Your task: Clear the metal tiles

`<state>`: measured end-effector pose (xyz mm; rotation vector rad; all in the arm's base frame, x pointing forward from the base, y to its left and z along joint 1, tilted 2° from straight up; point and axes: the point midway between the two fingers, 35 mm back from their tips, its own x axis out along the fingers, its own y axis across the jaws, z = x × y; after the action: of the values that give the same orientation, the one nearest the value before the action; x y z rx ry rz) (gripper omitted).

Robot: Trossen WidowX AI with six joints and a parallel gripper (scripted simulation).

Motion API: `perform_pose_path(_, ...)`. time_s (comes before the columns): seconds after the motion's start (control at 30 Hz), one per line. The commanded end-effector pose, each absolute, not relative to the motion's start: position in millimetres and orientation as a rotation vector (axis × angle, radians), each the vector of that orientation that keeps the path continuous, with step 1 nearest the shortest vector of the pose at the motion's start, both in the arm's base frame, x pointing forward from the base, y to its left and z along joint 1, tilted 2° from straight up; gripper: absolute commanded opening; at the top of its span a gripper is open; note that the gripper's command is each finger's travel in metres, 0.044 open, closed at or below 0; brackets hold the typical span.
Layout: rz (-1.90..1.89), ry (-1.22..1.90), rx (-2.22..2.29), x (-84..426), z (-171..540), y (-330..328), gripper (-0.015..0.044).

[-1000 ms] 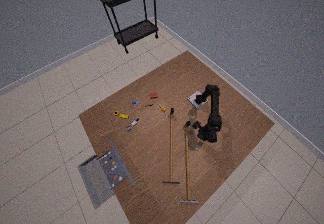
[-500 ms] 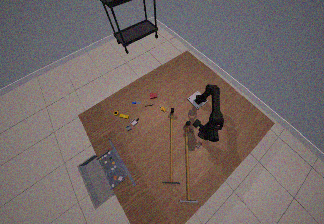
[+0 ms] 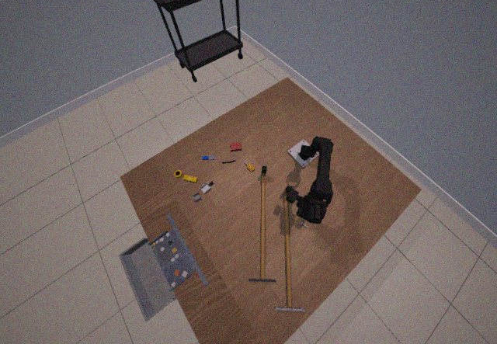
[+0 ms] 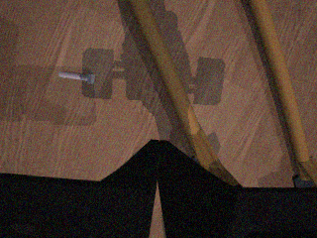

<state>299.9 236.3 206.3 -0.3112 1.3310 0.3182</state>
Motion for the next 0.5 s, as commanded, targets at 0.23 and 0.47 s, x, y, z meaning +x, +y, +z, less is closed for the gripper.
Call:
perform_pose_path(0.23, 0.429, 1.359, -0.450, 334, 196, 224, 0.0000)
perform_pose_path(0.47, 0.500, 1.370, -0.527, 354, 190, 213, 0.0000)
